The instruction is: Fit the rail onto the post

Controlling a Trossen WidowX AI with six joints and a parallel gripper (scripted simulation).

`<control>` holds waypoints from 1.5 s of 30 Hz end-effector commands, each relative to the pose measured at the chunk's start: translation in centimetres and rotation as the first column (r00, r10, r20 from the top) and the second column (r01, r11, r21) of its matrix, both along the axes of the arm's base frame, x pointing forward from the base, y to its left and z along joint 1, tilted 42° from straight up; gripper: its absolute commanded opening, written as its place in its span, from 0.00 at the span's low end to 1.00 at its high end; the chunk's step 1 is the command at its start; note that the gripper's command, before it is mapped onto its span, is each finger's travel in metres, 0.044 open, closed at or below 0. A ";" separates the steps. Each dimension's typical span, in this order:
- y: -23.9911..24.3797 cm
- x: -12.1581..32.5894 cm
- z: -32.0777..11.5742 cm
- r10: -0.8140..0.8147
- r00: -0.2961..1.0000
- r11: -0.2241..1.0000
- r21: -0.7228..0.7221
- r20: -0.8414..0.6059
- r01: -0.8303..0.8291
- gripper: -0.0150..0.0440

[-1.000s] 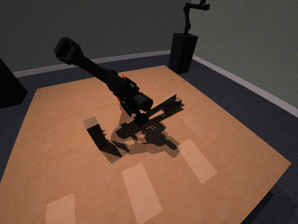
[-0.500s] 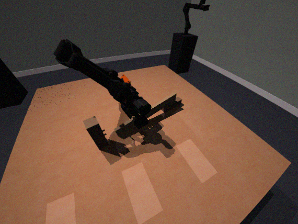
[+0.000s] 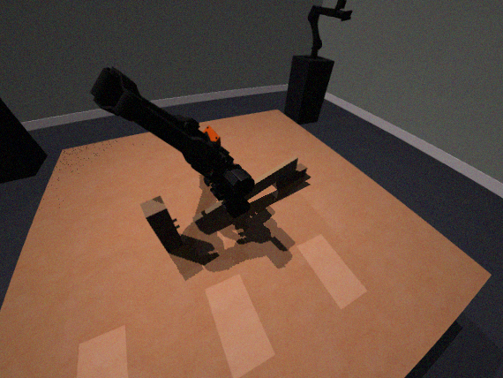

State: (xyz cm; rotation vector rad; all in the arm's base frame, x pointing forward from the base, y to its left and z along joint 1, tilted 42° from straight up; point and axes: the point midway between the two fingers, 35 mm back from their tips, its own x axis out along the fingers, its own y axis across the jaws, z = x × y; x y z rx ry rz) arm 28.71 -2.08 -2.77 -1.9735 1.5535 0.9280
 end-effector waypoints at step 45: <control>0.9 0.0 0.9 0.003 1.000 1.000 -0.003 0.000 -0.003 0.25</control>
